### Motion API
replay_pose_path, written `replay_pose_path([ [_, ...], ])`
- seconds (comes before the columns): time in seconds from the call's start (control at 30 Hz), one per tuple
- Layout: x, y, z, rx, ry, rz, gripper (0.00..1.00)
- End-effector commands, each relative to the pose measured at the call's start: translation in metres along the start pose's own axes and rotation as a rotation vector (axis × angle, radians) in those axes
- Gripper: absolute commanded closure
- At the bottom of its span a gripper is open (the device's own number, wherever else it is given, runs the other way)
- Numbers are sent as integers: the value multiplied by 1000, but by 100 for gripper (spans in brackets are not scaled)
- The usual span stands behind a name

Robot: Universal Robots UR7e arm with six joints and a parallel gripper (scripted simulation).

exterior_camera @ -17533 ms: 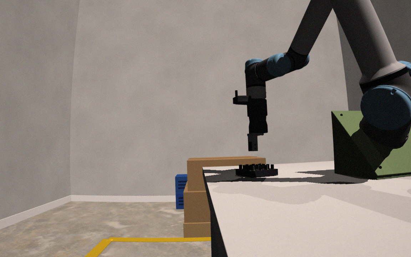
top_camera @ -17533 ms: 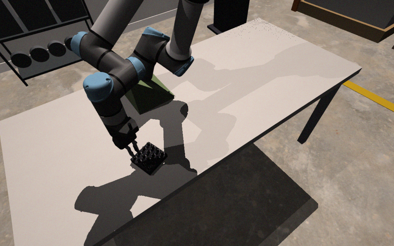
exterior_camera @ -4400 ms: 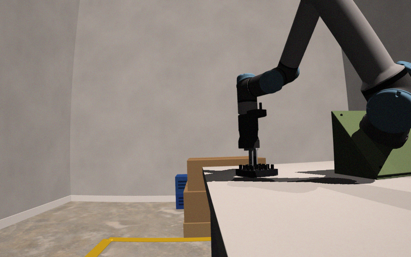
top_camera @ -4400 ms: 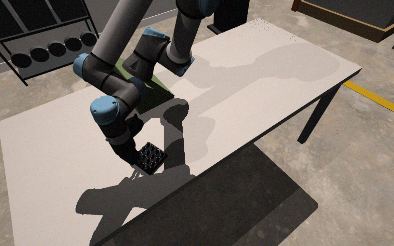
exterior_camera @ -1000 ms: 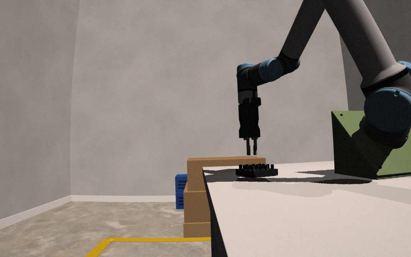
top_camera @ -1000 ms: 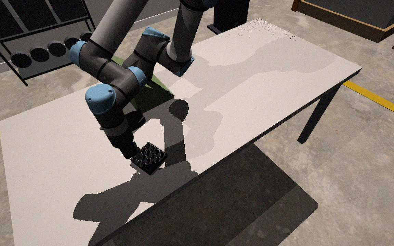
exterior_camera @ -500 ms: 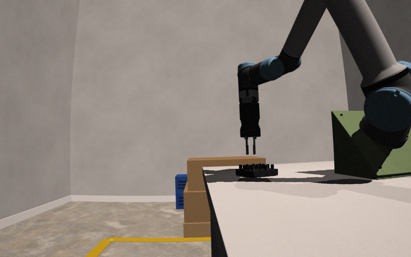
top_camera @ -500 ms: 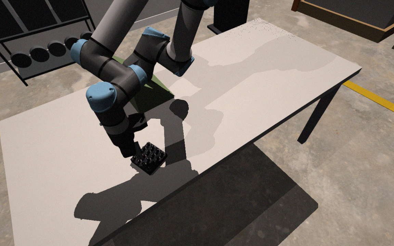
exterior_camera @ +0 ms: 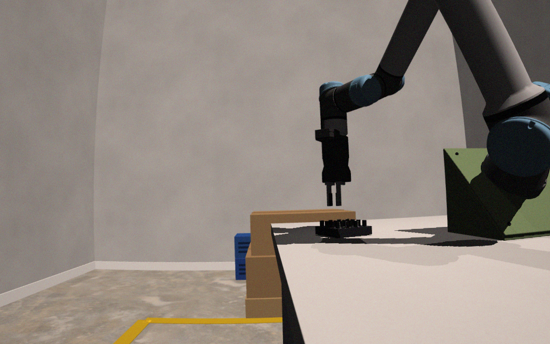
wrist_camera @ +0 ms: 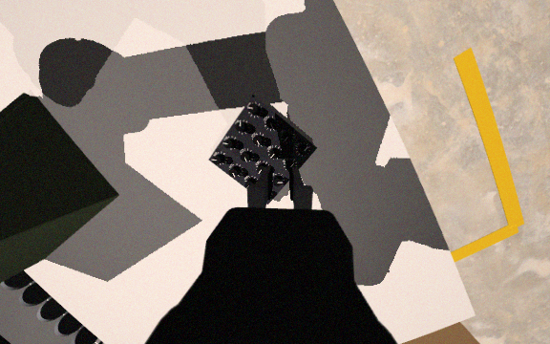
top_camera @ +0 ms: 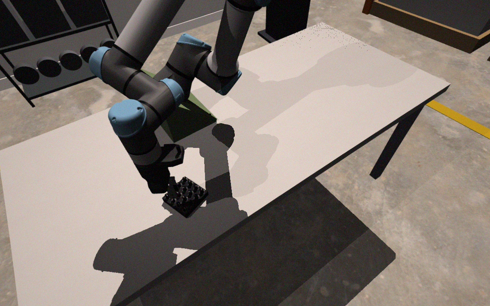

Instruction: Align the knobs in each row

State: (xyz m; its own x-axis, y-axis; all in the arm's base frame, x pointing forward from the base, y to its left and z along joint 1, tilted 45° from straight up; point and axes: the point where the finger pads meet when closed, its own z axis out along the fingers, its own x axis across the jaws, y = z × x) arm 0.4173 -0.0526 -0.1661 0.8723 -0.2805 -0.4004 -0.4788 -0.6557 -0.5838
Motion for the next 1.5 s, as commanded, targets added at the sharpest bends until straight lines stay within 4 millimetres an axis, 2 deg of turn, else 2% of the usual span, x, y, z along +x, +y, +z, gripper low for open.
replay_pose_path([
  [0.0, 0, -1, -1, -4, 2, 156, 54],
  [1.47, 4, 5, -8, -3, 3, 1069, 54],
])
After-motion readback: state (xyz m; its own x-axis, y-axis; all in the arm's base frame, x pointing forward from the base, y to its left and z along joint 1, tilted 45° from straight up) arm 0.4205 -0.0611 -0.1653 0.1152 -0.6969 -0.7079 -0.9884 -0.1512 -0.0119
